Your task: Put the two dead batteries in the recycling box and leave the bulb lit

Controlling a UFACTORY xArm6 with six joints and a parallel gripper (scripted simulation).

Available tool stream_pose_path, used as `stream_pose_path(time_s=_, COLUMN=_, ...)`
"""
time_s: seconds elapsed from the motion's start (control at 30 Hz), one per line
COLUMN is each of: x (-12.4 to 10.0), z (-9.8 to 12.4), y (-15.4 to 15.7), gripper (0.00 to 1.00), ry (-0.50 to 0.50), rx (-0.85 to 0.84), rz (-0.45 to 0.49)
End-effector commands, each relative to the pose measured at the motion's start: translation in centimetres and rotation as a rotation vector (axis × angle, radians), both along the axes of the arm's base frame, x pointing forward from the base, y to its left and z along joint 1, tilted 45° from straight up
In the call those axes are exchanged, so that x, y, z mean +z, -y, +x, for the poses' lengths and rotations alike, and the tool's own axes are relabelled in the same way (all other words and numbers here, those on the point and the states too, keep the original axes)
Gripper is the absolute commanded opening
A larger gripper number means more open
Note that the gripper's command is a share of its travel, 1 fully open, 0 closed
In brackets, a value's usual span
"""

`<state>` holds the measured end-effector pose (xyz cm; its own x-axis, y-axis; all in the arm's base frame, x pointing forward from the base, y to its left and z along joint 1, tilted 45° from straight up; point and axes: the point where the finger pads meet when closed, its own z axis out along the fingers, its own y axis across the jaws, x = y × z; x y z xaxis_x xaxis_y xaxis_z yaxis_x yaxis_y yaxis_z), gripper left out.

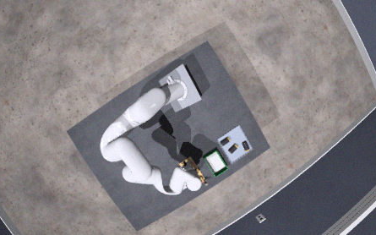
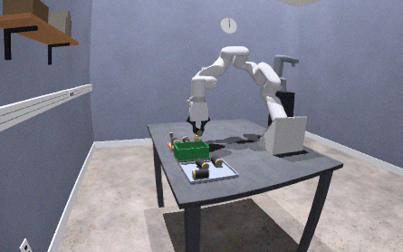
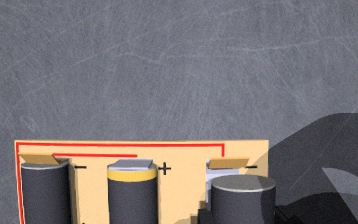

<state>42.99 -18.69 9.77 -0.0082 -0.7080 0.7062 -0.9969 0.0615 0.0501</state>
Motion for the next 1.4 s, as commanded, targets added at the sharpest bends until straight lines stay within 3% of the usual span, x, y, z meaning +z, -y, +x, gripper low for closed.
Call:
stream_pose_path(time_s=0.0, x=1.1, z=0.3, y=-1.0, gripper=0.28, ry=0.006, rx=0.003, rz=0.000)
stream_pose_path(time_s=0.1, x=3.9, z=0.6, y=-3.8, gripper=0.28, ry=0.006, rx=0.003, rz=0.000)
stream_pose_path(time_s=0.2, x=4.9, z=0.7, y=-4.8, gripper=0.28, ry=0.006, rx=0.003, rz=0.000)
stream_pose_path(time_s=1.13, x=4.6, z=0.7, y=-5.1, gripper=0.28, ry=-0.001, rx=0.010, rz=0.001)
stream_pose_path(time_s=1.37, x=1.4, z=0.8, y=-8.3, gripper=0.28, ry=-0.001, rx=0.010, rz=0.001)
